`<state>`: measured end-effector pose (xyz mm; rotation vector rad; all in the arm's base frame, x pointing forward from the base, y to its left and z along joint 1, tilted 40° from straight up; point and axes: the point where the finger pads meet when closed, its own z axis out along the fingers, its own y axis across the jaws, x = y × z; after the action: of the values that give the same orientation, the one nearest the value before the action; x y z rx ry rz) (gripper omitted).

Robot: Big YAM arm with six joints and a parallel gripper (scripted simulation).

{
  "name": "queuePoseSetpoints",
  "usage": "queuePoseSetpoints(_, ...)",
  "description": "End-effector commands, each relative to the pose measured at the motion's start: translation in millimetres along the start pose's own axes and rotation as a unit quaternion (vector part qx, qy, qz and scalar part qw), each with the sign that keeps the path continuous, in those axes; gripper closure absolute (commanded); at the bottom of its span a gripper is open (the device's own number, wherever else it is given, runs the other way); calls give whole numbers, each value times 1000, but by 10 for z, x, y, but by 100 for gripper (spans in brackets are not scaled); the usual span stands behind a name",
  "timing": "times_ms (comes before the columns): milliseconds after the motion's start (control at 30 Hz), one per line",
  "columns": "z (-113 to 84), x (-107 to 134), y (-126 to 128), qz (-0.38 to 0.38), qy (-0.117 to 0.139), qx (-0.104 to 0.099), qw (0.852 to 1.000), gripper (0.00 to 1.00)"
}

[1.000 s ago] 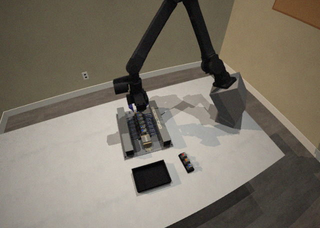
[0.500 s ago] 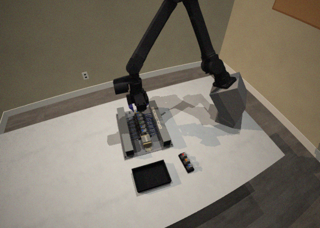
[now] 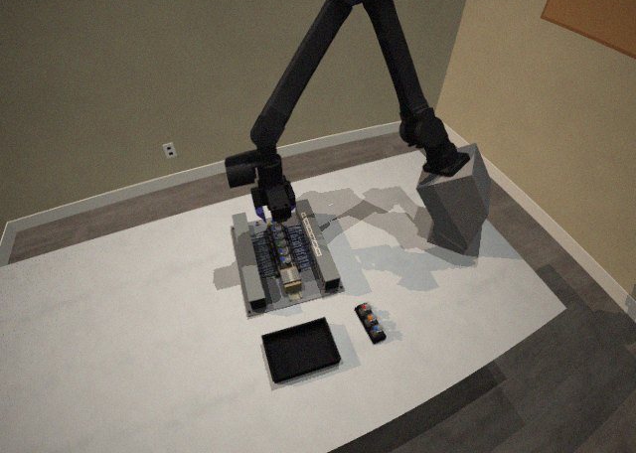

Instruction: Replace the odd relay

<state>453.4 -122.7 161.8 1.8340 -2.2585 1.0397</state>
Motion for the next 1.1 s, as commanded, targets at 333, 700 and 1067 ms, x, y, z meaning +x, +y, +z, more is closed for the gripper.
queuePoseSetpoints(333,-114,67,-11,5,-1,8,1000,41)
queuePoseSetpoints(700,39,-272,8,2,-3,8,1000,41)
queuePoseSetpoints(1067,99,-355,-30,11,-2,12,1000,41)
